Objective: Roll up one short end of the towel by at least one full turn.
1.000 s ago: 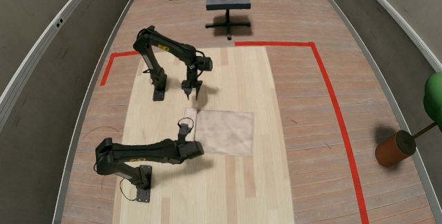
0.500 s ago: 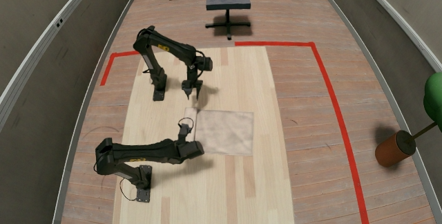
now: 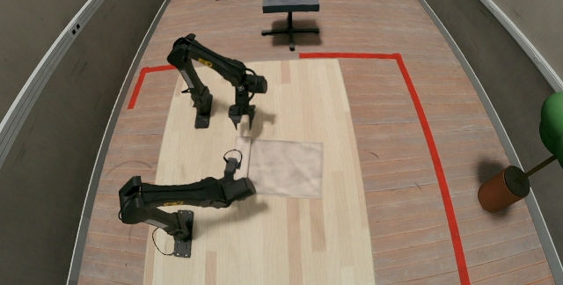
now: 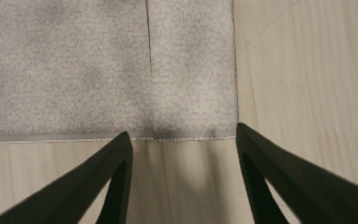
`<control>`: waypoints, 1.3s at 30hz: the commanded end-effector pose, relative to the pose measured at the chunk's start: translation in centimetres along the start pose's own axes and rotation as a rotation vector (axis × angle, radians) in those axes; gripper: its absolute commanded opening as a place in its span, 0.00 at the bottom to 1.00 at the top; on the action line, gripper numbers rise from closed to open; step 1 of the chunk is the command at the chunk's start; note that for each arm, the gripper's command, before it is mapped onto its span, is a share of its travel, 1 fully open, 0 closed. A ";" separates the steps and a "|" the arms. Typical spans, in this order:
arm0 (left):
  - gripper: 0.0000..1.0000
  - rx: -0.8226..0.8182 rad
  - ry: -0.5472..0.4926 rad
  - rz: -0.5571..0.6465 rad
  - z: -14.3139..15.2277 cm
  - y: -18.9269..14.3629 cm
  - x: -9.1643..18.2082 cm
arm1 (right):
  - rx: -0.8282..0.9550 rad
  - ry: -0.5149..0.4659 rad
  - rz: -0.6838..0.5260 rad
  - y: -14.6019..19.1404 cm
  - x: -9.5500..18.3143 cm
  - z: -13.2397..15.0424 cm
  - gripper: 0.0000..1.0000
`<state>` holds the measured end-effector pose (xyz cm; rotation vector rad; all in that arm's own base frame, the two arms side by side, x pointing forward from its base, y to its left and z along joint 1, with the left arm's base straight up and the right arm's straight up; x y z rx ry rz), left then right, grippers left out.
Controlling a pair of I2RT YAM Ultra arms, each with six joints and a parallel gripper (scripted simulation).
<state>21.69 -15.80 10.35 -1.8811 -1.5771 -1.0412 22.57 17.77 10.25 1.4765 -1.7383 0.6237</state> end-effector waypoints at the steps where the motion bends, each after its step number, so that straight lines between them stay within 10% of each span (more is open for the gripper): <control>1: 0.60 -0.046 -0.014 -0.058 -1.0 0.5 0.1 | 0.037 -0.041 0.045 0.2 0.2 -0.9 0.62; 39: 0.92 -0.228 0.008 -0.258 -2.6 -1.6 -3.3 | 0.200 -0.097 0.248 2.9 -2.6 -1.1 0.93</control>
Point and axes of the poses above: on each arm, the point where the finger pads meet when closed, its own x axis back along the fingers, its own y axis across the jaws, z = x × y, the point moved 2 cm from there along x, back along the fingers, and after that the axes turned 11 degrees about -x, right-handed, at the moved point
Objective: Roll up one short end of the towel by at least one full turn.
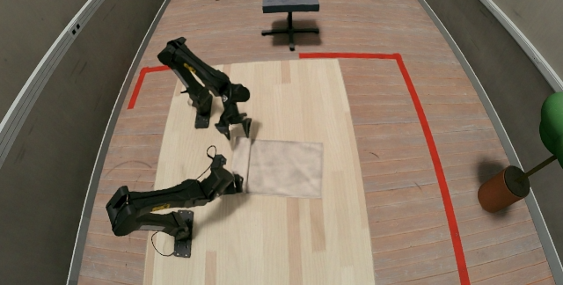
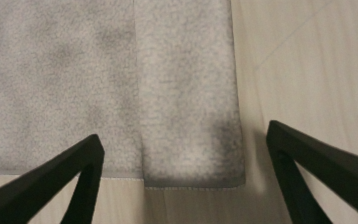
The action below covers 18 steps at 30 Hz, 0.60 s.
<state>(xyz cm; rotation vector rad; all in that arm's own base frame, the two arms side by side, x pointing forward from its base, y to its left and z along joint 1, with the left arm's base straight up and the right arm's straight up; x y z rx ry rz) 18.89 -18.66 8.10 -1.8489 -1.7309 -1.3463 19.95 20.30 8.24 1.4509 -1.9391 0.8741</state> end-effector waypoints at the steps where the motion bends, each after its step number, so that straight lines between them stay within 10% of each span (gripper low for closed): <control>1: 0.93 -0.032 -0.018 -0.061 -0.9 0.9 0.2 | 0.020 -0.042 0.043 -0.1 0.3 -0.9 0.93; 18: 0.98 -0.037 -0.017 -0.067 0.1 0.1 -1.4 | 0.025 -0.043 0.048 -0.1 0.2 -1.0 0.98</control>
Point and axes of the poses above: on each arm, the point where the finger pads meet when closed, its own x axis back along the fingers, its own y axis across the jaws, z = x × y, the point moved 2 cm from there along x, back along the fingers, and after that the axes turned 11 degrees about -x, right-handed, at the moved point
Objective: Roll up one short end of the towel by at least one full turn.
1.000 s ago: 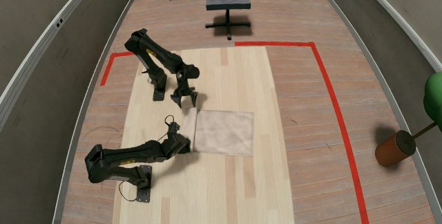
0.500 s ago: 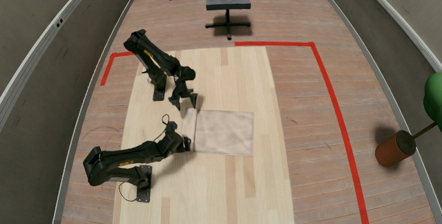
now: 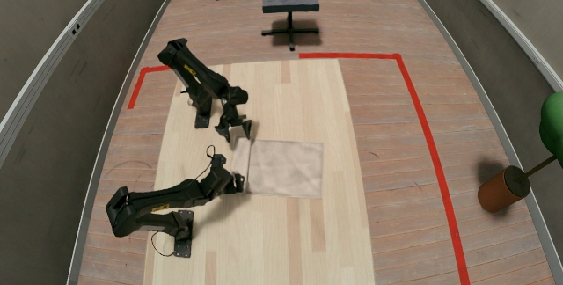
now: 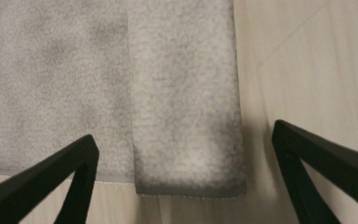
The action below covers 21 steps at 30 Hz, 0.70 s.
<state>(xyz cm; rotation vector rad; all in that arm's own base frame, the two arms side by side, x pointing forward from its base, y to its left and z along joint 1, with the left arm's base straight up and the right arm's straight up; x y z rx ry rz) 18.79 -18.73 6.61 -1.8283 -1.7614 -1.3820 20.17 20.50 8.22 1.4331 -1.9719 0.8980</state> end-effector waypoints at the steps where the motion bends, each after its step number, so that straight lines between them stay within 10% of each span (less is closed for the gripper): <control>1: 0.98 -0.020 -0.024 -0.033 -0.6 0.7 -0.4 | 0.013 -0.037 0.015 0.1 0.4 -0.8 0.98; 21: 0.98 -0.020 -0.024 -0.033 0.7 -0.3 -2.6 | 0.013 -0.037 0.015 0.1 0.4 -0.8 0.98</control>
Point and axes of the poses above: on each arm, the point where the finger pads meet when closed, its own x axis back along the fingers, its own y axis across the jaws, z = x × y, the point moved 2 cm from there along x, back along the fingers, and after that the axes turned 11 degrees about -x, right-handed, at the moved point
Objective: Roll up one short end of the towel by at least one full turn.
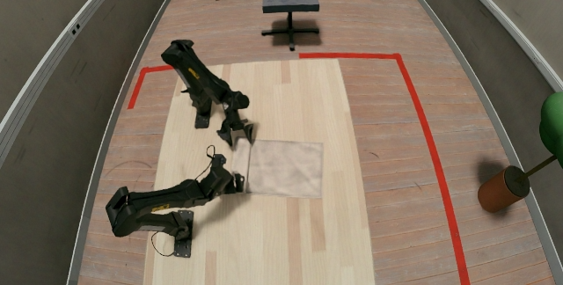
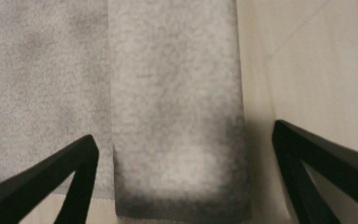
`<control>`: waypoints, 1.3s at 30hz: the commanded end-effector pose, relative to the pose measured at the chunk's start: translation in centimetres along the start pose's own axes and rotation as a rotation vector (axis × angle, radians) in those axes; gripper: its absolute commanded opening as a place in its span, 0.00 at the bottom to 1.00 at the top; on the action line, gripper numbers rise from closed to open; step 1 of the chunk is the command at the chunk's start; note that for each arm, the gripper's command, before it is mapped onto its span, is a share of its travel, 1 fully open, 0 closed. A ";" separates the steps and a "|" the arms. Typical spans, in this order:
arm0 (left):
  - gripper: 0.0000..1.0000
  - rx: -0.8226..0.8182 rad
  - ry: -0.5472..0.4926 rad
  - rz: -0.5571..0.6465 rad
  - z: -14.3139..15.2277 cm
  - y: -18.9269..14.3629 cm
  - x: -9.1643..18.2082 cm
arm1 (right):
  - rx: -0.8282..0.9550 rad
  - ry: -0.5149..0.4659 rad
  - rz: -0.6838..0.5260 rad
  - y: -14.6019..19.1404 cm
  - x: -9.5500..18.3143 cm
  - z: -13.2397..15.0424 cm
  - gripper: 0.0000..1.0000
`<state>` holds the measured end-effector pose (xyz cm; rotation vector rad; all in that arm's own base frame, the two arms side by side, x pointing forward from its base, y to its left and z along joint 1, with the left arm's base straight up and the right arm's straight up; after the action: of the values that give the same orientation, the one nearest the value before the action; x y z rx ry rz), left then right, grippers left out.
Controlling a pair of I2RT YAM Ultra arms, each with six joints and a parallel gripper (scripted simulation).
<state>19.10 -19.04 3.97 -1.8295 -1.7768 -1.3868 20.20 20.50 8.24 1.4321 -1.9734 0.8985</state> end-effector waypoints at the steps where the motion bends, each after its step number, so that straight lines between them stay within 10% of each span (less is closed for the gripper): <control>1: 0.94 -0.016 -0.018 -0.021 -0.6 0.5 -0.4 | 0.013 -0.036 0.013 0.1 0.4 -0.8 0.98; 15: 0.43 -0.016 -0.018 -0.021 -0.2 0.1 -1.0 | 0.013 -0.036 0.013 0.1 0.4 -0.8 0.98; 39: 0.25 -0.016 -0.018 -0.021 -0.1 0.1 -1.1 | 0.013 -0.036 0.013 0.1 0.4 -0.8 0.98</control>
<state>19.70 -19.54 3.36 -1.8266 -1.8039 -1.4117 20.20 20.50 8.24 1.4320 -1.9735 0.8985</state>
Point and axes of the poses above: on each arm, the point where the finger pads meet when closed, its own x axis back along the fingers, its own y axis across the jaws, z = x × y, the point moved 2 cm from there along x, back along the fingers, and after that the axes turned 11 degrees about -x, right-handed, at the moved point
